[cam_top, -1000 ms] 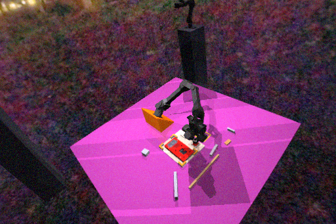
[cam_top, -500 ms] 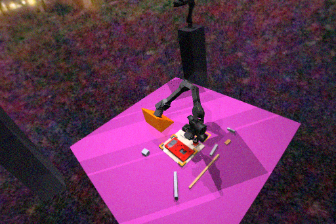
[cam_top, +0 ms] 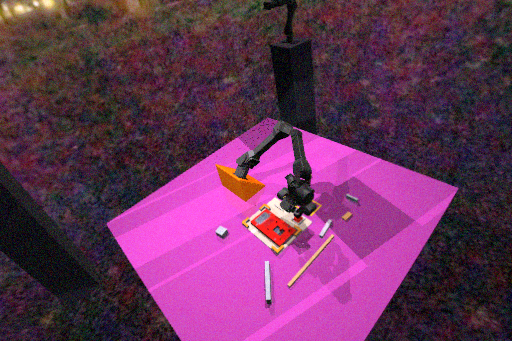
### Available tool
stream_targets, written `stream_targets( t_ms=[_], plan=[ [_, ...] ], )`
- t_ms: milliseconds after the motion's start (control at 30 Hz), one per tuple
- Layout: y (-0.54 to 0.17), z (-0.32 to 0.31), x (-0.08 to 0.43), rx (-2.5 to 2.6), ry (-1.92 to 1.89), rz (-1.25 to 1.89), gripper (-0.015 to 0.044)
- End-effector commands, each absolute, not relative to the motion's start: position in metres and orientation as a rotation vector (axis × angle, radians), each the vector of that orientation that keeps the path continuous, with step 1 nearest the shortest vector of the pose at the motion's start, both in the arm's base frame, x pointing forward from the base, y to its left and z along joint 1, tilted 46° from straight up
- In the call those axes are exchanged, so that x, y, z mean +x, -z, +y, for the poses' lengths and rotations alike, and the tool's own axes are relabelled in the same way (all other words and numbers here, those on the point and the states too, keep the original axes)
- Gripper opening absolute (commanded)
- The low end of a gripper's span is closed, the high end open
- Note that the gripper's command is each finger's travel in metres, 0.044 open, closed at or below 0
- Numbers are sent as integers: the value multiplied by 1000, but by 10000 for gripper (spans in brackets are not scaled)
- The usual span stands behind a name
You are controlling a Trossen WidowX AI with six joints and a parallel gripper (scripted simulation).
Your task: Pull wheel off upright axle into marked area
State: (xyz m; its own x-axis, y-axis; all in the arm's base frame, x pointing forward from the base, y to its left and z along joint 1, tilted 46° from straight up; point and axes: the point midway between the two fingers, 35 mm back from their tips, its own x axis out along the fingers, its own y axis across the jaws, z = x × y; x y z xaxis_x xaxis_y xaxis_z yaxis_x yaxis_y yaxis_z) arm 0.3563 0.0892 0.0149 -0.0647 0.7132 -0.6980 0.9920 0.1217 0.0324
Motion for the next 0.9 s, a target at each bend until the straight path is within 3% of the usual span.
stream_targets(
  t_ms=[0,867],
  plan=[
    [-16,87,357,1647,633,1833,0],
    [-22,80,358,1649,634,1832,0]
  ],
)
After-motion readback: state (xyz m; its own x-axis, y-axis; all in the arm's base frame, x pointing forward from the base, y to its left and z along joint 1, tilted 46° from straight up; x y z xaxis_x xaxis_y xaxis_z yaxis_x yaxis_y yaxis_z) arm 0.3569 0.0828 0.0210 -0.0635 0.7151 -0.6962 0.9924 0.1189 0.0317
